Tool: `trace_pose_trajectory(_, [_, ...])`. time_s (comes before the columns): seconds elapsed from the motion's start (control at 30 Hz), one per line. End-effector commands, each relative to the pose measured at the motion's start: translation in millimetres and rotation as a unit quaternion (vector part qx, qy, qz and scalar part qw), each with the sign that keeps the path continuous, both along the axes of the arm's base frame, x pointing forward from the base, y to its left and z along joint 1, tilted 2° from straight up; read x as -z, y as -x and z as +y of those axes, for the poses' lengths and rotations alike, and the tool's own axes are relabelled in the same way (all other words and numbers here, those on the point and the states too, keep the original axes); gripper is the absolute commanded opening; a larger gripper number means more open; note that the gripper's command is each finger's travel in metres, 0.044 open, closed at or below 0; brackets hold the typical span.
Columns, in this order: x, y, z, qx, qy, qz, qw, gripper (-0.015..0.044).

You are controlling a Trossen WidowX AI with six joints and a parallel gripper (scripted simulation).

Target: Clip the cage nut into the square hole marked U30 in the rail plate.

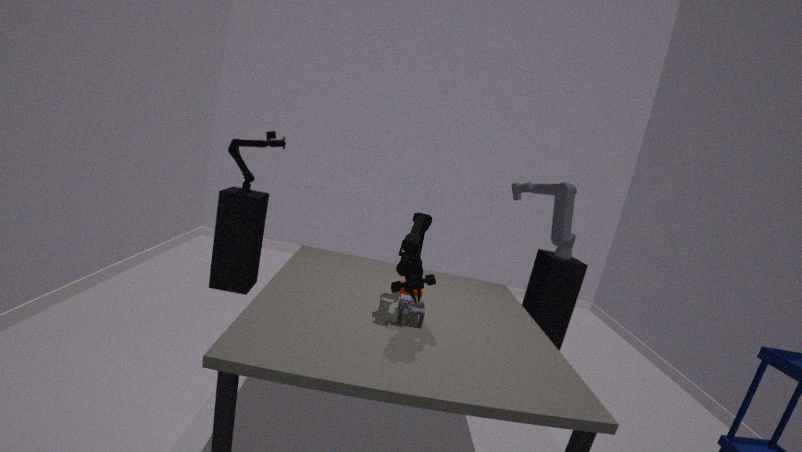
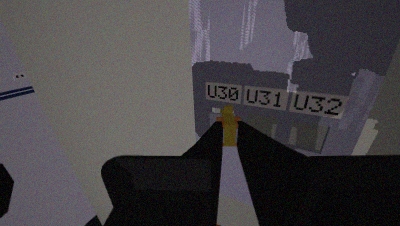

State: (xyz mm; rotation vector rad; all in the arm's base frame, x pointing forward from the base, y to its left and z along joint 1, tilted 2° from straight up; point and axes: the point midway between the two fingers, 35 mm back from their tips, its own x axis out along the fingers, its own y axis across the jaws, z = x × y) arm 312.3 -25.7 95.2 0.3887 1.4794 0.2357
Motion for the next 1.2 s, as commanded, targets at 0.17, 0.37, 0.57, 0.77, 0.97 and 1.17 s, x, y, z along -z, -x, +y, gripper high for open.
trace_pose_trajectory(0.17, [-0.3,-0.1,0.6,0.002,0.011,0.001,1.000,0.0023])
trace_pose_trajectory(0.37, [-0.6,-0.2,1.3,0.002,0.019,0.002,1.000,0.0023])
trace_pose_trajectory(0.57, [-1.1,-0.3,2.3,0.003,0.029,0.003,1.000,0.0023])
trace_pose_trajectory(0.77, [-1.2,-0.4,2.9,0.003,0.036,0.004,0.999,0.0023])
trace_pose_trajectory(0.97, [-1.3,-0.5,3.3,0.004,0.042,0.005,0.999,0.0023])
trace_pose_trajectory(1.17, [-1.5,-0.5,3.7,0.004,0.048,0.005,0.999,0.0023])
